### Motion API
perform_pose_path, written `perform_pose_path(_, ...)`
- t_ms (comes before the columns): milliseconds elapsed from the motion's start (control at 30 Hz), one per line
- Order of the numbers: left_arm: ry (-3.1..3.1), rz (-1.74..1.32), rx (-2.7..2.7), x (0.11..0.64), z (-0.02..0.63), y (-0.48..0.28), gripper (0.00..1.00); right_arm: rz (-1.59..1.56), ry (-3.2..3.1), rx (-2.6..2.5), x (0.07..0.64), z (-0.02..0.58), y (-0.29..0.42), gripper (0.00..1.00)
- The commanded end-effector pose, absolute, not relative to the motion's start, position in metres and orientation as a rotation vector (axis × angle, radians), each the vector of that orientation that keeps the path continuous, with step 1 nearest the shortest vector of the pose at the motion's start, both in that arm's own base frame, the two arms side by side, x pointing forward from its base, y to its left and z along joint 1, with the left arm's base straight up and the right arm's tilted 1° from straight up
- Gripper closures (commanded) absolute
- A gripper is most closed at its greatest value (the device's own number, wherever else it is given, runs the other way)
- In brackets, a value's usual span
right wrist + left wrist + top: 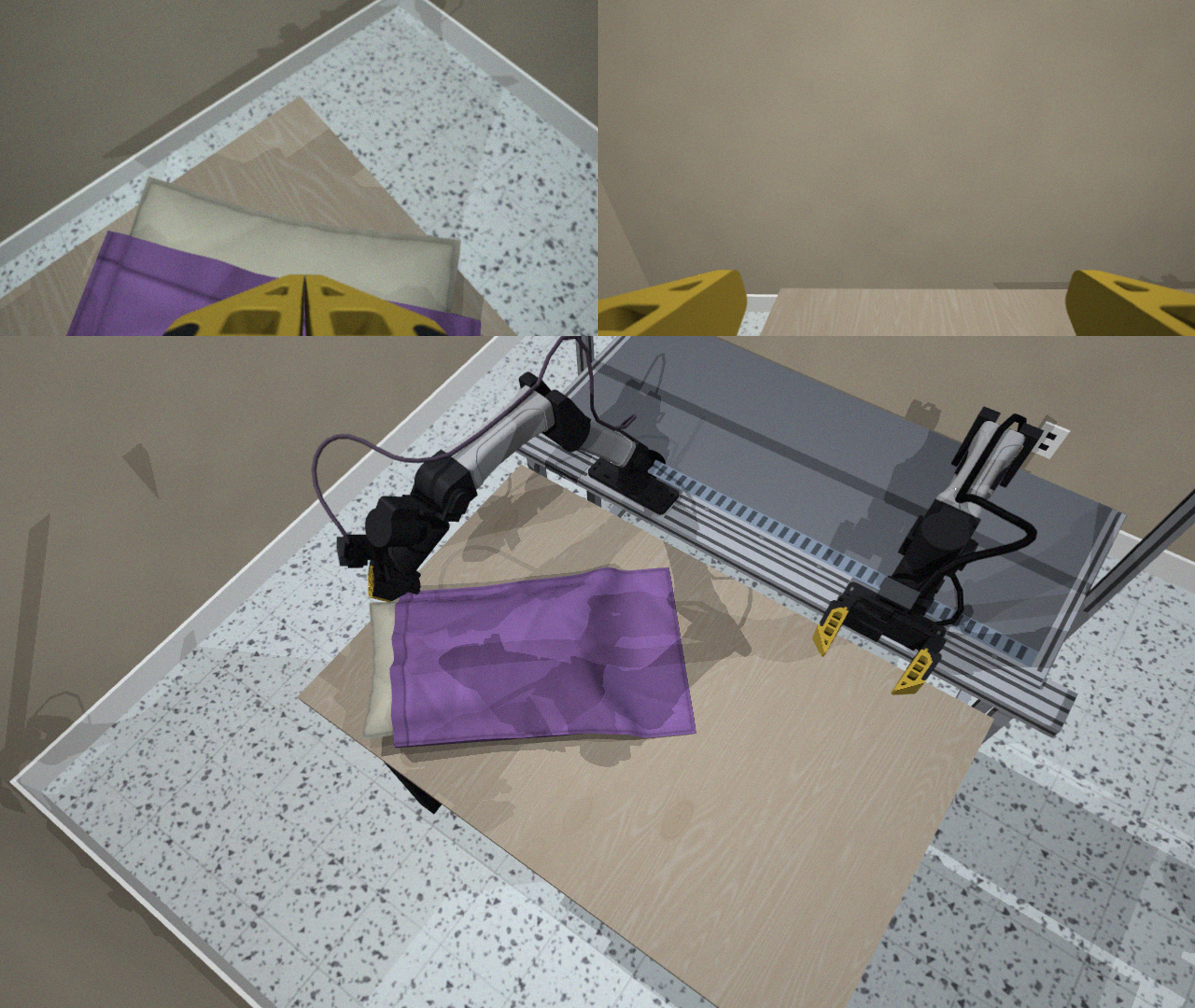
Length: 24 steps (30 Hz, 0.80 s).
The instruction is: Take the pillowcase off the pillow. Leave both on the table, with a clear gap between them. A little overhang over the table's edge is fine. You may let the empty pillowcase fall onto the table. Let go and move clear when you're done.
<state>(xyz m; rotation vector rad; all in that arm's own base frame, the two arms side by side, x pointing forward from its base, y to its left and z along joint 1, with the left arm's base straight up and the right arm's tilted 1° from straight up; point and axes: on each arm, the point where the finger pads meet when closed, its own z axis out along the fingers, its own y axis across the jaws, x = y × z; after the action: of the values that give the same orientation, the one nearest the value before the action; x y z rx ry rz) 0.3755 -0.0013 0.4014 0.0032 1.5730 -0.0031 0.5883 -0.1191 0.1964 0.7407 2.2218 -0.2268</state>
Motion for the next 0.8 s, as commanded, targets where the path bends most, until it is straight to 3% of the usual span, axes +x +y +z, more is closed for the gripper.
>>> perform_pose_path(0, 1.540, 0.003, 0.004, 0.368, 0.418, 0.001, 0.00, -0.272, 2.255, 0.829, 0.591, 0.180, -0.131, 0.97)
perform_pose_path(33, 1.540, 0.003, 0.004, 0.368, 0.418, 0.001, 0.00, -0.215, 2.187, 0.764, 0.597, 0.218, -0.113, 0.97)
perform_pose_path(67, 1.540, 0.003, 0.004, 0.368, 0.418, 0.001, 0.00, -0.247, 2.244, 0.785, 0.597, 0.185, -0.122, 0.97)
perform_pose_path(233, 1.540, 0.003, 0.004, 0.368, 0.418, 0.001, 0.00, -0.318, 2.295, 0.897, 0.594, 0.144, -0.146, 0.97)
perform_pose_path(300, 1.540, 0.003, 0.004, 0.368, 0.418, 0.001, 0.00, -0.332, 2.289, 0.928, 0.596, 0.139, -0.148, 0.97)
perform_pose_path(333, 1.540, 0.003, 0.004, 0.368, 0.418, 0.001, 0.00, -0.269, 2.213, 0.860, 0.606, 0.181, -0.132, 0.97)
perform_pose_path(367, 1.540, 0.003, 0.004, 0.368, 0.418, 0.001, 0.00, -0.307, 2.270, 0.891, 0.601, 0.148, -0.146, 0.97)
perform_pose_path(567, 1.540, 0.003, 0.004, 0.368, 0.418, 0.001, 0.00, -0.336, 2.306, 0.915, 0.603, 0.125, -0.139, 0.97)
perform_pose_path(600, 1.540, 0.003, 0.004, 0.368, 0.418, 0.001, 0.00, -0.308, 2.249, 0.896, 0.608, 0.152, -0.137, 0.97)
perform_pose_path(767, 1.540, 0.003, 0.004, 0.368, 0.418, 0.001, 0.00, -0.379, 2.317, 0.988, 0.599, 0.102, -0.158, 0.97)
